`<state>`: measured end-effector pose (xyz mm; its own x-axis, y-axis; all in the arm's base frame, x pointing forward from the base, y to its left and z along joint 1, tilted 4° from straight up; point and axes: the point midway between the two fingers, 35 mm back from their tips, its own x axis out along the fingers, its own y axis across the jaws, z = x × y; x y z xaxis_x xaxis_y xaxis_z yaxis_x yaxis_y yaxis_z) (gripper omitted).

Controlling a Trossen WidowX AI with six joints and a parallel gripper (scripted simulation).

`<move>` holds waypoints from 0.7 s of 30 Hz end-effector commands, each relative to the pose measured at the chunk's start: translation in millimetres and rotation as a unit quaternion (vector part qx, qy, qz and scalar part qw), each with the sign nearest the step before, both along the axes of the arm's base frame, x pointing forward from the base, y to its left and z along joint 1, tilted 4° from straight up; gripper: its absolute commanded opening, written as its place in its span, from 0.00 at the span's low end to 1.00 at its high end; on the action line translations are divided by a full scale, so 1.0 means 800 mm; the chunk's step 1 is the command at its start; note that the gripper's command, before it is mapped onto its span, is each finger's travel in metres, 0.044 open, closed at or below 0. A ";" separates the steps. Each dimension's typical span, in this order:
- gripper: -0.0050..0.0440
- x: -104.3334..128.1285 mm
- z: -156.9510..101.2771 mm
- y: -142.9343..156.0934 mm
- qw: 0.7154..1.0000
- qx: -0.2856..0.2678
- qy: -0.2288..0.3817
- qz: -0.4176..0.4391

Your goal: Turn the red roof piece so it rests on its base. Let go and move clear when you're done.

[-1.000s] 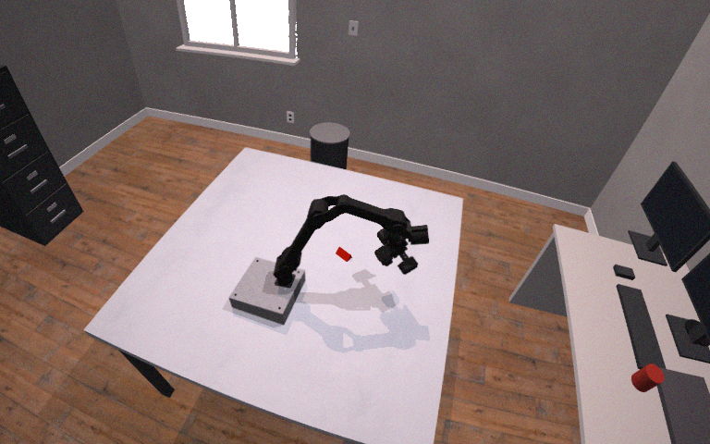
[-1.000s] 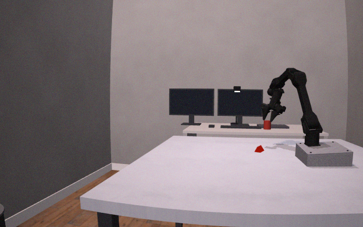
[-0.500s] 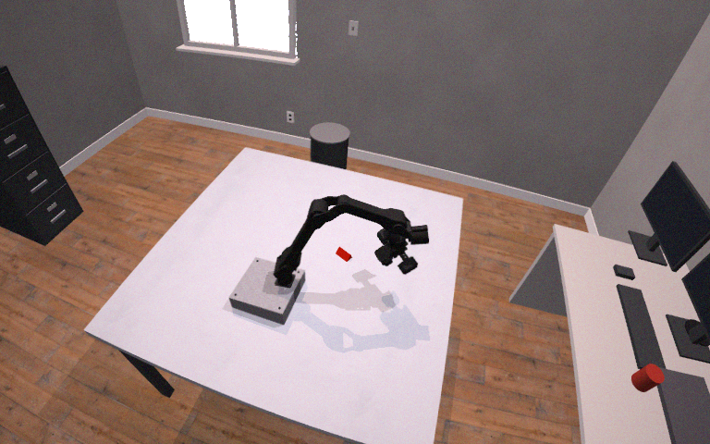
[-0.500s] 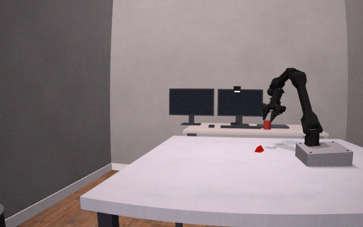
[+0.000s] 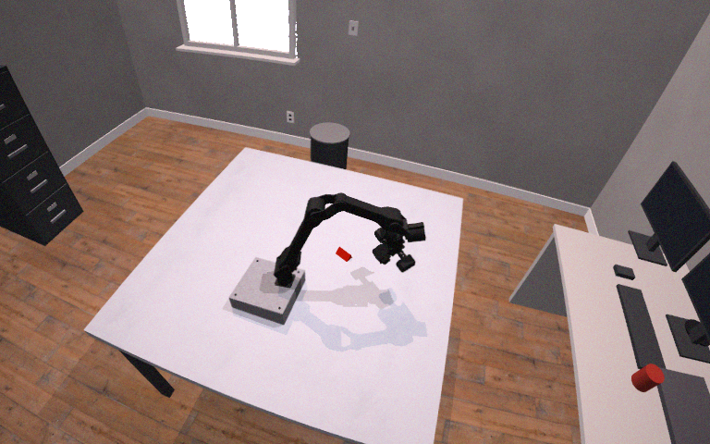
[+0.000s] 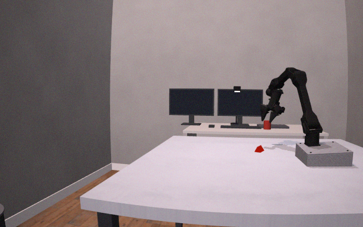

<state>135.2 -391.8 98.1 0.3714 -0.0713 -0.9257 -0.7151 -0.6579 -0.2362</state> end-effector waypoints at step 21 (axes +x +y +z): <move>1.00 0.085 -0.045 0.157 0.993 -0.093 -0.009 0.073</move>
<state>199.0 -272.7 57.2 0.3880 -0.1239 -0.9133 -0.6005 -0.7857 -0.1485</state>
